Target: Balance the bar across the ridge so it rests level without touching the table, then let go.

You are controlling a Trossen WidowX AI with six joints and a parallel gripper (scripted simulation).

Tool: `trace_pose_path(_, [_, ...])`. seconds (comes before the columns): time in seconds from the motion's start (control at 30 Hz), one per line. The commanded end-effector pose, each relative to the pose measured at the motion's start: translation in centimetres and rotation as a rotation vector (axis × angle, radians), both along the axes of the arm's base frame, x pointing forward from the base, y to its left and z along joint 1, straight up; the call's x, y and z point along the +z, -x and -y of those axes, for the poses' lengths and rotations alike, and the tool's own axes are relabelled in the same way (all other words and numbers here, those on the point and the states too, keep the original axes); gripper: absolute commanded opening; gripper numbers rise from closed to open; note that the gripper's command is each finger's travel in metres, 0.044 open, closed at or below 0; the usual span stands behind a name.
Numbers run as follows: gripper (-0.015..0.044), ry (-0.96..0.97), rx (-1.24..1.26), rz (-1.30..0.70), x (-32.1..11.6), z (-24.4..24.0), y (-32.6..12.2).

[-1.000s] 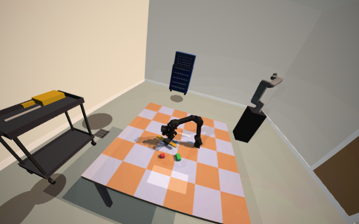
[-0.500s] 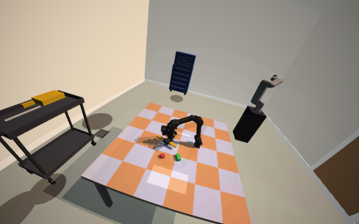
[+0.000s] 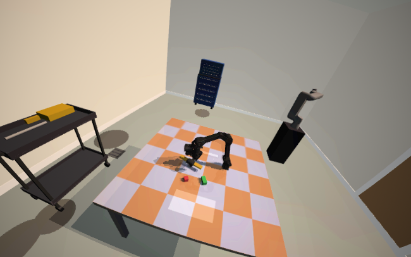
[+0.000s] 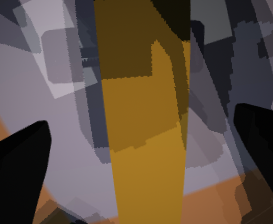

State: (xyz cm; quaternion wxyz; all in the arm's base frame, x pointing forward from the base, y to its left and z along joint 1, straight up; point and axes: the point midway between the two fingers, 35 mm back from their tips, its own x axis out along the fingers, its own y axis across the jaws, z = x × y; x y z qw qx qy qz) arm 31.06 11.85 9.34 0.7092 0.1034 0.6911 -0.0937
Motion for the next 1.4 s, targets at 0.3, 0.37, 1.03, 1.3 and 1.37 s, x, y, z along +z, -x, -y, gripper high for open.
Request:
trace_pose_path(0.3, [0.044, 0.0, 0.0, 0.0, 10.0, 0.1, 0.3])
trace_pose_path(0.37, [0.044, 0.0, 0.0, 0.0, 10.0, 0.1, 0.3])
trace_pose_path(1.03, [0.044, 0.0, 0.0, 0.0, 10.0, 0.1, 0.3])
trace_pose_path(1.3, [0.044, 0.0, 0.0, 0.0, 10.0, 0.1, 0.3])
trace_pose_path(1.37, [0.044, 0.0, 0.0, 0.0, 10.0, 0.1, 0.3])
